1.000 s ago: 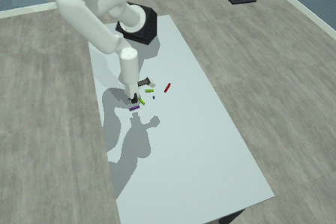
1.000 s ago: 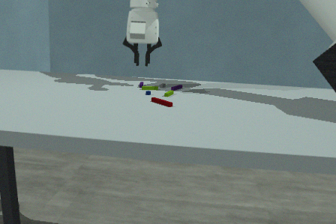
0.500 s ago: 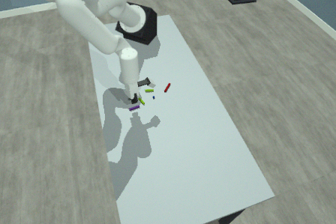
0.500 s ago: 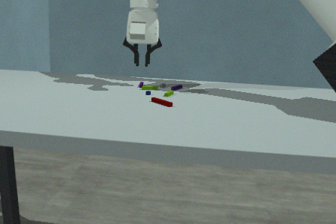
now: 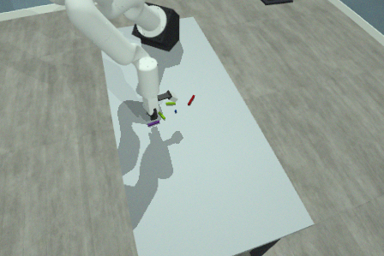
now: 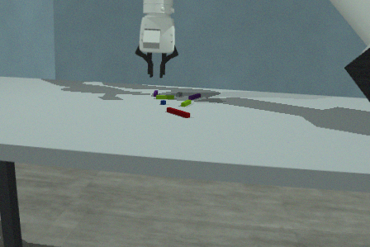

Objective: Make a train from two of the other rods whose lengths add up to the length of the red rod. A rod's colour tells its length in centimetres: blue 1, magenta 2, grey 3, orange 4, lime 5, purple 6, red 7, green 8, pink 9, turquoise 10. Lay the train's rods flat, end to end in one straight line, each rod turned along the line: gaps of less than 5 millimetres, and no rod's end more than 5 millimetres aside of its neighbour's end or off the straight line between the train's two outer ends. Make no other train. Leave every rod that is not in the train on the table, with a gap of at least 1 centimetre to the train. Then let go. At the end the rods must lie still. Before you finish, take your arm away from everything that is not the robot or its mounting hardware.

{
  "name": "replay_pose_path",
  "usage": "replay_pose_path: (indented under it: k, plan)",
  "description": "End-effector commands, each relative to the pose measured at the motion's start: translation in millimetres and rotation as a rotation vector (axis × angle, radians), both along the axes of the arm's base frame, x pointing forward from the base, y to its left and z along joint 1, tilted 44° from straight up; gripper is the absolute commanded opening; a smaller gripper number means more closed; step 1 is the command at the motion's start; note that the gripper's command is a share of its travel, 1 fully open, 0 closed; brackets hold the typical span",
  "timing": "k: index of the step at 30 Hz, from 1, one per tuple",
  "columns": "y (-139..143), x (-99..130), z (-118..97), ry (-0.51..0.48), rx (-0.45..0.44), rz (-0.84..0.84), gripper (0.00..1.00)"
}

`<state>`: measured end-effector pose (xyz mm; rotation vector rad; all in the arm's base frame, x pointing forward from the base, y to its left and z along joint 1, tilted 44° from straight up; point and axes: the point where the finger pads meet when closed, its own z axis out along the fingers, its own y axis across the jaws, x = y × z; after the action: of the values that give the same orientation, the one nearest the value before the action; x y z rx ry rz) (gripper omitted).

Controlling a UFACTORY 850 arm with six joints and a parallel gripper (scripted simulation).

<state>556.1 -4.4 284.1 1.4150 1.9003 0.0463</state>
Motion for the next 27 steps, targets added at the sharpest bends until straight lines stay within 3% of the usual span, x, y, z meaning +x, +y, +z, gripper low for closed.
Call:
replay_pose_path:
  k: [1,27]
  plan:
    - [-1.8,3.4,-3.1,-0.002,0.0,0.0,0.24]
    - [-13.9,21.5,-25.6,-0.002,0.0,0.0,0.24]
